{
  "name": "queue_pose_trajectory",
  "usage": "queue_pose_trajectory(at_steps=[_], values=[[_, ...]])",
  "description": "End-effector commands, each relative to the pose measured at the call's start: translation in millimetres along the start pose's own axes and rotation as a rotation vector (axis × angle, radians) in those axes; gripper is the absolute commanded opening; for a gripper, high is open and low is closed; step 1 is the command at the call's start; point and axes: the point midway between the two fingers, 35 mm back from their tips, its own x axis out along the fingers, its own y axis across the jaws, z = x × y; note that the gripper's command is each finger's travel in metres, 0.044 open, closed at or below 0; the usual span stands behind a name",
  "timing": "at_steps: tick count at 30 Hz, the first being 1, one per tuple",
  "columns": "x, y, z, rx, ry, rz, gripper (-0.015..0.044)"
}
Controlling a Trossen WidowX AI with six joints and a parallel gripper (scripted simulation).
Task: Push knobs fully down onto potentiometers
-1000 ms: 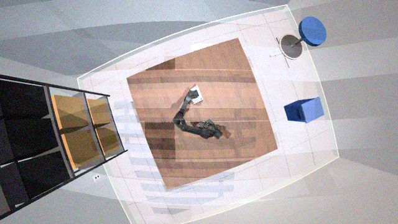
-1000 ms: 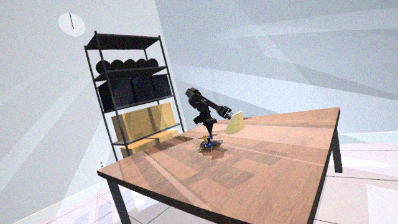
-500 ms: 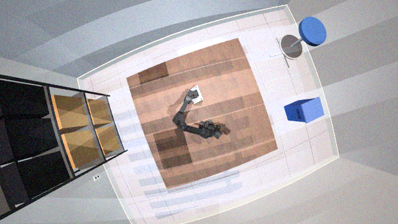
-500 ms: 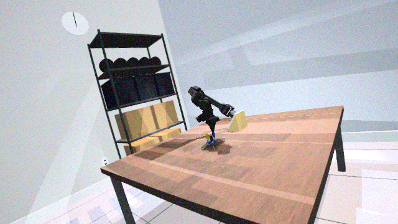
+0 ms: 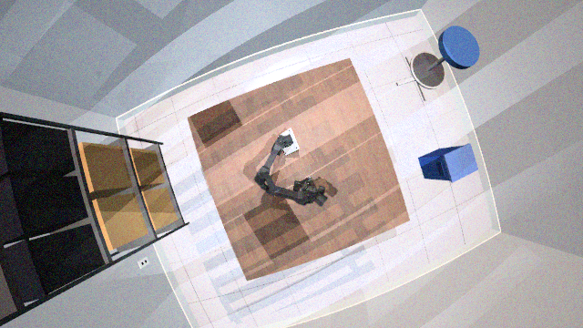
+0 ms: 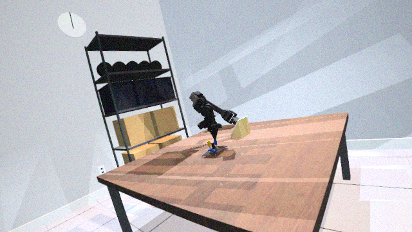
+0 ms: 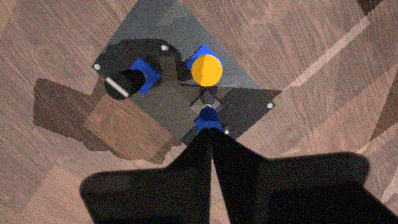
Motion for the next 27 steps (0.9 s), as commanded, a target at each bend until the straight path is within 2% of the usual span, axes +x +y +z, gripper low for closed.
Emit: queue_pose_trajectory(at_steps=[1, 27], values=[[17, -1, 3, 0.02, 0.012, -0.02, 0.0], [28, -2, 3, 0.02, 0.012, -0.02, 0.0]])
